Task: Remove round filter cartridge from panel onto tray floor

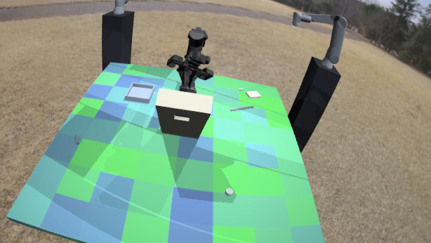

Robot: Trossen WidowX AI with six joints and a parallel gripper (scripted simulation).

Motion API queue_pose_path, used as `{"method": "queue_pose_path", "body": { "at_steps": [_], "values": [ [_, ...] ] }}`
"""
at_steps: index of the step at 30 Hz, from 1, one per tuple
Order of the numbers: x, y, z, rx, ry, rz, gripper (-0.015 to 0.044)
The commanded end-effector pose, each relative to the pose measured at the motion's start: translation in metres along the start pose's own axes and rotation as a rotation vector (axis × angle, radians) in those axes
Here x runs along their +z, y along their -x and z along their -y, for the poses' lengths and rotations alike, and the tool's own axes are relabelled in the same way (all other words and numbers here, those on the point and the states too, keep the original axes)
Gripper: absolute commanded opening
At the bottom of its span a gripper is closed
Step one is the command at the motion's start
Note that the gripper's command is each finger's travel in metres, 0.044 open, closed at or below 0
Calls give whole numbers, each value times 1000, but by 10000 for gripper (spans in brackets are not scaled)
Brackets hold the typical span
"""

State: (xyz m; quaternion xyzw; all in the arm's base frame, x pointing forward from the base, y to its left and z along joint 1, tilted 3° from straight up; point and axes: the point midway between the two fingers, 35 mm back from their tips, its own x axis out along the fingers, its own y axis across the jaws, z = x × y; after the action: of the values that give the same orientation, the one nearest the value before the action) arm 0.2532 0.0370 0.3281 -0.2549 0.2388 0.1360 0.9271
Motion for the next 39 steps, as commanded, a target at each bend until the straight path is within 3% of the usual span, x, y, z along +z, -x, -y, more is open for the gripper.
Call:
{"method": "queue_pose_path", "body": {
  "at_steps": [1,39],
  "values": [
    [0,-1,0,0,11,-1,106],
    [0,-55,0,-1,11,2,106]
  ]
}}
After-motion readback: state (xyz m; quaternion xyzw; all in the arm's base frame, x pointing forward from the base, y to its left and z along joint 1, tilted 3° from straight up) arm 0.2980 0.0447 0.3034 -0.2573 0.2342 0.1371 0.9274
